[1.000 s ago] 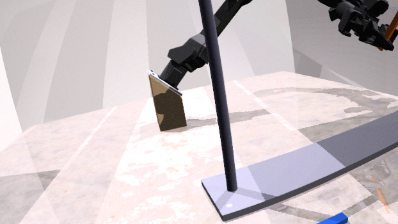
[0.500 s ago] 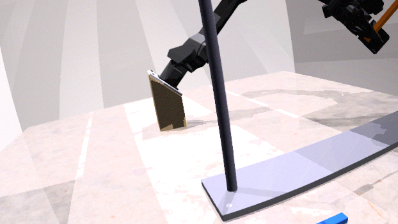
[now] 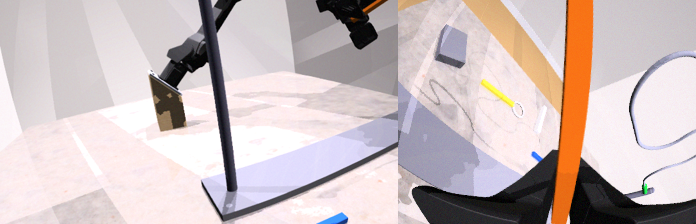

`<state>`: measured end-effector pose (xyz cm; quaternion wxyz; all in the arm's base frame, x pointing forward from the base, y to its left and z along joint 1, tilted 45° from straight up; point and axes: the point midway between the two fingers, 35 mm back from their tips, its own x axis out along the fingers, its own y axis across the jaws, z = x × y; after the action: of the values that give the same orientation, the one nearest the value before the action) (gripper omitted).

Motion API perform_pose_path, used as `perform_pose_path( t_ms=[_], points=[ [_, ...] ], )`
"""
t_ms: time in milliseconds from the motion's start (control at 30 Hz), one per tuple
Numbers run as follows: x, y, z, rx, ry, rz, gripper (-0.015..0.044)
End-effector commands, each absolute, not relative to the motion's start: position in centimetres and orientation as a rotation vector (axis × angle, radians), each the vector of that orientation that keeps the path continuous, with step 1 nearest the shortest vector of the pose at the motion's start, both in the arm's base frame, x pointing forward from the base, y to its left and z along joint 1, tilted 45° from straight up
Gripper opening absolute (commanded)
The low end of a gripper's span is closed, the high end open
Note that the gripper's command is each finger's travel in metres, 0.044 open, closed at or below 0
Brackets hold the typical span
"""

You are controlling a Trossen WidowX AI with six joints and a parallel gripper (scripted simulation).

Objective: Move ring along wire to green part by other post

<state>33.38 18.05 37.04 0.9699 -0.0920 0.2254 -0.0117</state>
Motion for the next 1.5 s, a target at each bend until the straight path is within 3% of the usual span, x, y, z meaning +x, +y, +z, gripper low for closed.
perform_pose_path(
  t_ms=[0,1467],
  points=[
    [33.4,16.3,37.3,-0.301,0.452,-0.062,-0.0150],
    [33.7,6.6,46.7,-1.231,0.338,-0.303,-0.0150]
  ],
)
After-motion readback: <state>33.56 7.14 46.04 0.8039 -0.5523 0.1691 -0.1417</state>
